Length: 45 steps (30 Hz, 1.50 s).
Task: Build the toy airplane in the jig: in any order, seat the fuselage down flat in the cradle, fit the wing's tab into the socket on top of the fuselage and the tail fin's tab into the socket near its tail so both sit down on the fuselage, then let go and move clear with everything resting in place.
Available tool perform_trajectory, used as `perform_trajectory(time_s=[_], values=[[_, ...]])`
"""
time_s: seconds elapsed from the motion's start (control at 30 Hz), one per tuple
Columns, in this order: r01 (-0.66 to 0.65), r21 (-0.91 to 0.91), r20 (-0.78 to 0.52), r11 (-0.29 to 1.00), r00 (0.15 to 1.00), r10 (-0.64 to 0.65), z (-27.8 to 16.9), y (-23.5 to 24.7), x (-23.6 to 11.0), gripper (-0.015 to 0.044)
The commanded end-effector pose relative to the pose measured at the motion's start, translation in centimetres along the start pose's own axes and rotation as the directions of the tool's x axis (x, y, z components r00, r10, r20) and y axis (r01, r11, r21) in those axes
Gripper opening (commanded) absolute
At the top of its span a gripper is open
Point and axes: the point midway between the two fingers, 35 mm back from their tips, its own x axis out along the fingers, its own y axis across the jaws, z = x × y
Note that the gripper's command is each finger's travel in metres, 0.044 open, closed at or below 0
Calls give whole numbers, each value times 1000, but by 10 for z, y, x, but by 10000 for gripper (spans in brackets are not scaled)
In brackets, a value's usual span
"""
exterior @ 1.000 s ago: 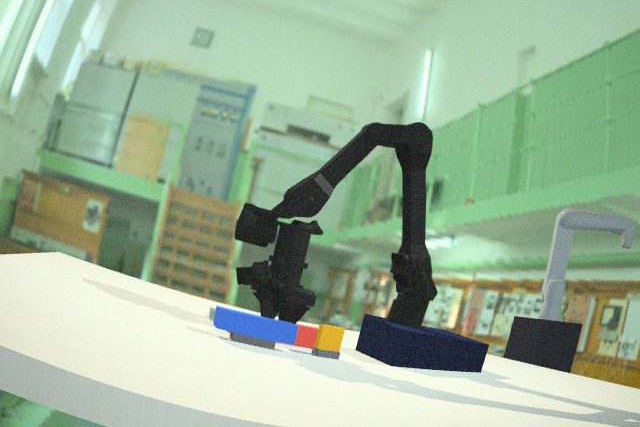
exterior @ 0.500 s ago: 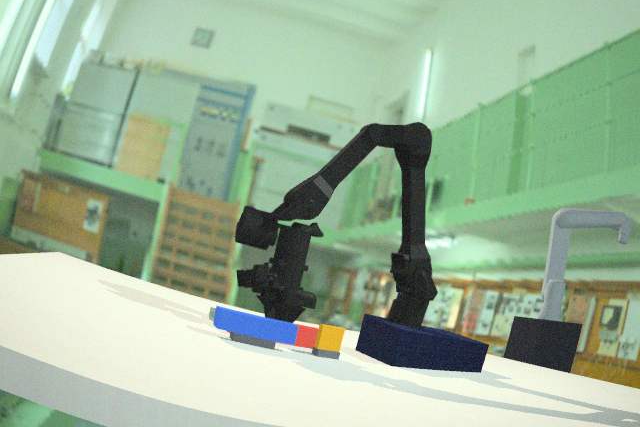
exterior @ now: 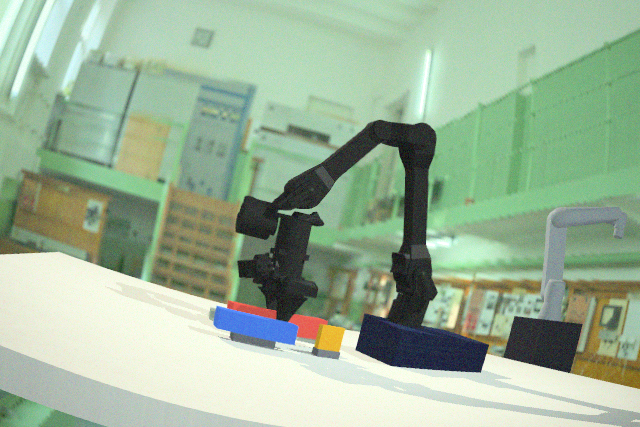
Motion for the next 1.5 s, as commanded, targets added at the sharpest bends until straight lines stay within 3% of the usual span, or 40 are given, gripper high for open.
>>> perform_trajectory(time_s=[0.0, 1.03, 1.47], values=[[0, -1, 15, 1000, 1000, 0, 6, 0, -13, 0], [0, -1, 15, 1000, 1000, 0, -2, 0, -109, 0], [2, 48, 15, 999, 1000, -2, 0, -28, -99, 0]])
